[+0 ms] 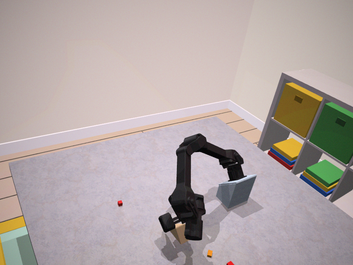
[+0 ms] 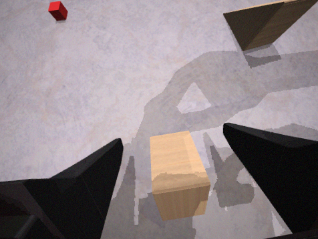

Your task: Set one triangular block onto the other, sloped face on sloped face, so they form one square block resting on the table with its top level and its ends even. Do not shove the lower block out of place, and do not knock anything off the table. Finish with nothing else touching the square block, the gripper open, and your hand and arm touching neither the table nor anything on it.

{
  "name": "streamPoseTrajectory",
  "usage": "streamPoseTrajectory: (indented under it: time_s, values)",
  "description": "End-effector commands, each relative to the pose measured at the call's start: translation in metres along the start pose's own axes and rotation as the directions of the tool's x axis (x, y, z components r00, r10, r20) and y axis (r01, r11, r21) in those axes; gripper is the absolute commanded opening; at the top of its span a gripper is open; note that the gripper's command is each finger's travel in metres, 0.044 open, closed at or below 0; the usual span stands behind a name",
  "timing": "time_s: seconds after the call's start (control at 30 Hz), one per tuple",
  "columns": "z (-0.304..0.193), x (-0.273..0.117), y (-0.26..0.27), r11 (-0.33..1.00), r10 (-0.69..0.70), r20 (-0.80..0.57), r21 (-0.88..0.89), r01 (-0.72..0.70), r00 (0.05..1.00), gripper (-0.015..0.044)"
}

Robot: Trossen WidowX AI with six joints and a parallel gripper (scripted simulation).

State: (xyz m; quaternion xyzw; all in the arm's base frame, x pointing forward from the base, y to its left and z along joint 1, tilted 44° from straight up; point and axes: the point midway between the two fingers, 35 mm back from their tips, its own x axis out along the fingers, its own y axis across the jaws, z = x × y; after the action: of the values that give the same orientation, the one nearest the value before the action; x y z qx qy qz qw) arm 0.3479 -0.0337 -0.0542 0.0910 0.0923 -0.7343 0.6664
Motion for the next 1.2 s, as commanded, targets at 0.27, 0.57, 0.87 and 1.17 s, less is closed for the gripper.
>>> streamPoseTrajectory:
  time_s: [0.27, 0.57, 0.87, 1.17]
  values:
    - [0.054, -0.083, -0.005, 0.990, 0.108, -0.108, -0.082, -0.117, 0.988, 0.0440]
    - [0.057, -0.054, -0.012, 0.994, -0.067, -0.304, -0.098, 0.038, 0.950, 0.0440]
    - [0.068, 0.000, -0.006, 0.995, -0.099, -0.931, -0.092, 0.035, 0.352, 0.0440]
    - [0.078, 0.006, 0.001, 1.000, -0.006, -0.971, -0.012, -0.026, 0.239, 0.0440]
